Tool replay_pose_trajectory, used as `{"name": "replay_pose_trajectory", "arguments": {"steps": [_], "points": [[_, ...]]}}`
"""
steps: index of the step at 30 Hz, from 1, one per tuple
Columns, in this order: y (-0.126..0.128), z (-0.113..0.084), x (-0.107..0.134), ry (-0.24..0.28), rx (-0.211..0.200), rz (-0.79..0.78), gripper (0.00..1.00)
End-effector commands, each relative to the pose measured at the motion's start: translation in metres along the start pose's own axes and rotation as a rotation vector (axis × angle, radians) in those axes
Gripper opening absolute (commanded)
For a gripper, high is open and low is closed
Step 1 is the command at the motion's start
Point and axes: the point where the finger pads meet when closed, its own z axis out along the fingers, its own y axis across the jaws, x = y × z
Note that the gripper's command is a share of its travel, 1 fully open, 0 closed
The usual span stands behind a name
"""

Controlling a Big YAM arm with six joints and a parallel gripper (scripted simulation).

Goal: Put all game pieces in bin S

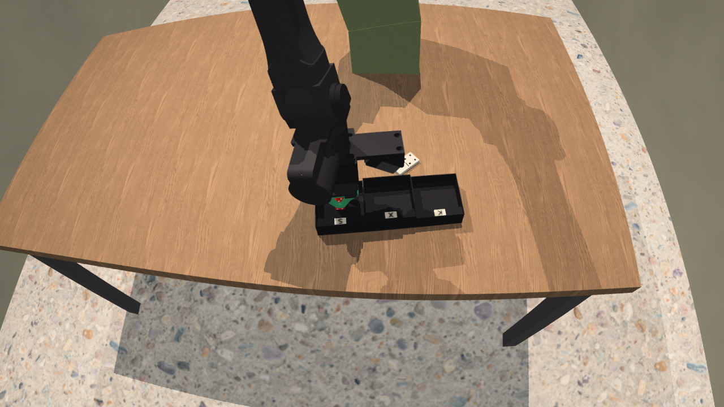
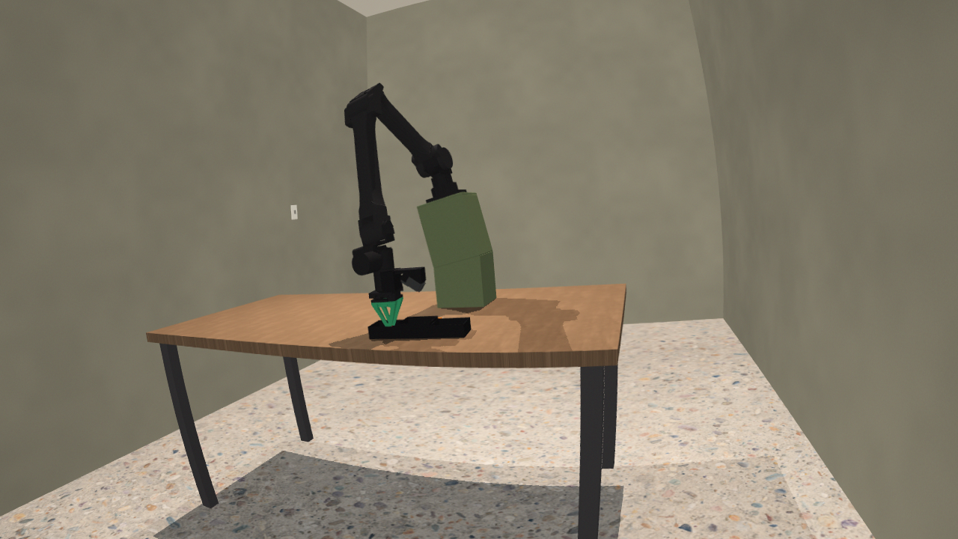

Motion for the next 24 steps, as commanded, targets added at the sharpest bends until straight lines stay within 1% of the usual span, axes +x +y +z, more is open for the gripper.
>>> {"name": "replay_pose_trajectory", "arguments": {"steps": [1, 16, 19, 22, 24], "points": [[-0.017, -0.026, 0.0, 0.004, 0.037, 0.002, 0.3], [-0.016, -0.043, -0.001, 0.004, 0.037, 0.002, 0.3], [-0.017, -0.044, -0.001, 0.004, 0.039, 0.002, 0.3], [-0.016, -0.059, -0.001, 0.004, 0.037, 0.002, 0.3], [-0.016, -0.059, -0.001, 0.004, 0.037, 0.002, 0.3]]}}
